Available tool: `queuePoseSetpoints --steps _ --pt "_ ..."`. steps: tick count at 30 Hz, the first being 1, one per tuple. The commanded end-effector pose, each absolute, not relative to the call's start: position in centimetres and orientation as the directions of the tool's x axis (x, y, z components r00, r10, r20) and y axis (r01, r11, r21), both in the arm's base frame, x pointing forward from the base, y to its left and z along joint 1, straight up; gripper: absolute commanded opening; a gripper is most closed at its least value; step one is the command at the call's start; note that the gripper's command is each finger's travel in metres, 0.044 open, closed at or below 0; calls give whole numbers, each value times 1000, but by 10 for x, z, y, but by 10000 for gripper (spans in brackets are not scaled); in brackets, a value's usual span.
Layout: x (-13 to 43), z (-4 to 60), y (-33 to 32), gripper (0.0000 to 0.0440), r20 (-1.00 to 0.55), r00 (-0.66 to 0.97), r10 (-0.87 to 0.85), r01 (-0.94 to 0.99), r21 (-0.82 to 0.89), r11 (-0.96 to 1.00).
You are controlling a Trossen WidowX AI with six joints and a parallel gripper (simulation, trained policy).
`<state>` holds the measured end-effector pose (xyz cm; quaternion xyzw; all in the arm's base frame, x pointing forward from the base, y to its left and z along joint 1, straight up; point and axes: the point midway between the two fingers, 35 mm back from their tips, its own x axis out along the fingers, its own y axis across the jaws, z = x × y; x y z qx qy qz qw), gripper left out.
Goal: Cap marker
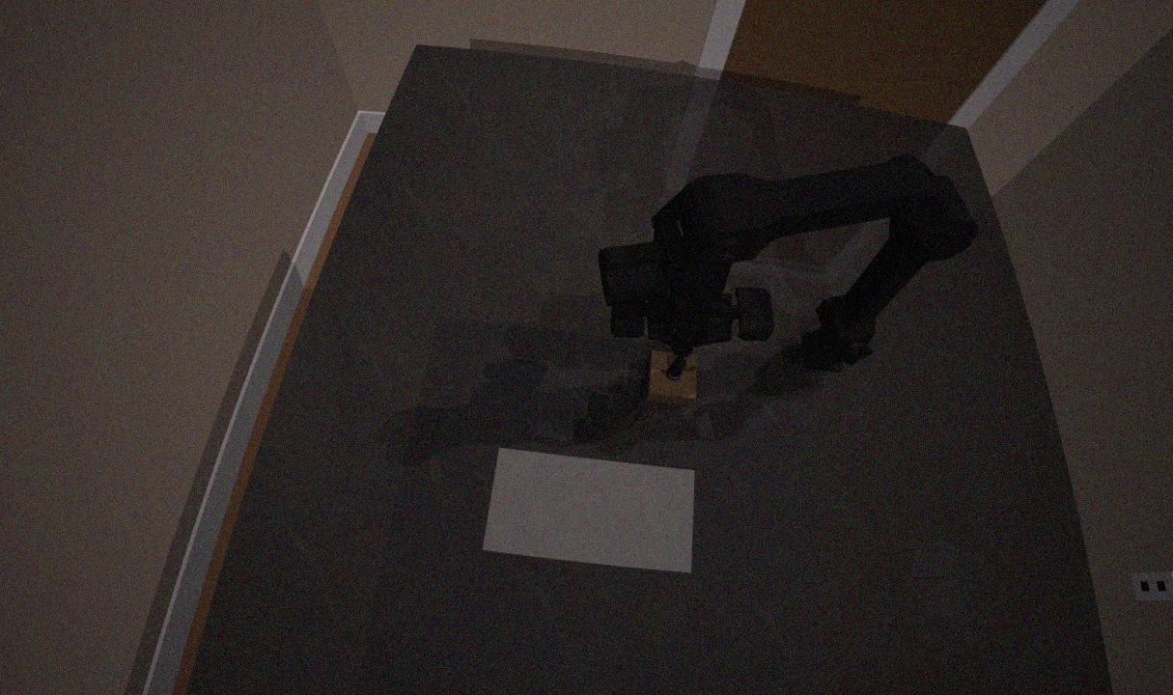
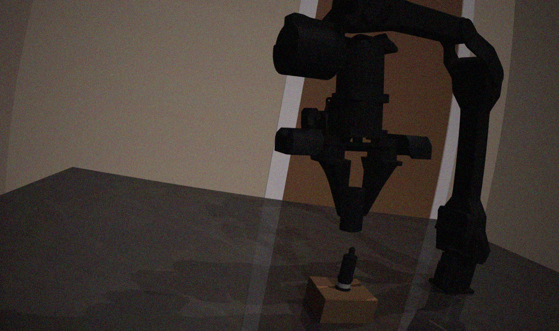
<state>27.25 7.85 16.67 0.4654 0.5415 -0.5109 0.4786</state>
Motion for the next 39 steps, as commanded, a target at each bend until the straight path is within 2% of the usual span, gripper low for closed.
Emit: queuePoseSetpoints --steps 1,39 --pt "266 166 82 0 -994 -112 15 993 -112 47" --pt "260 92 85 1 -989 -147 9 982 -145 121"
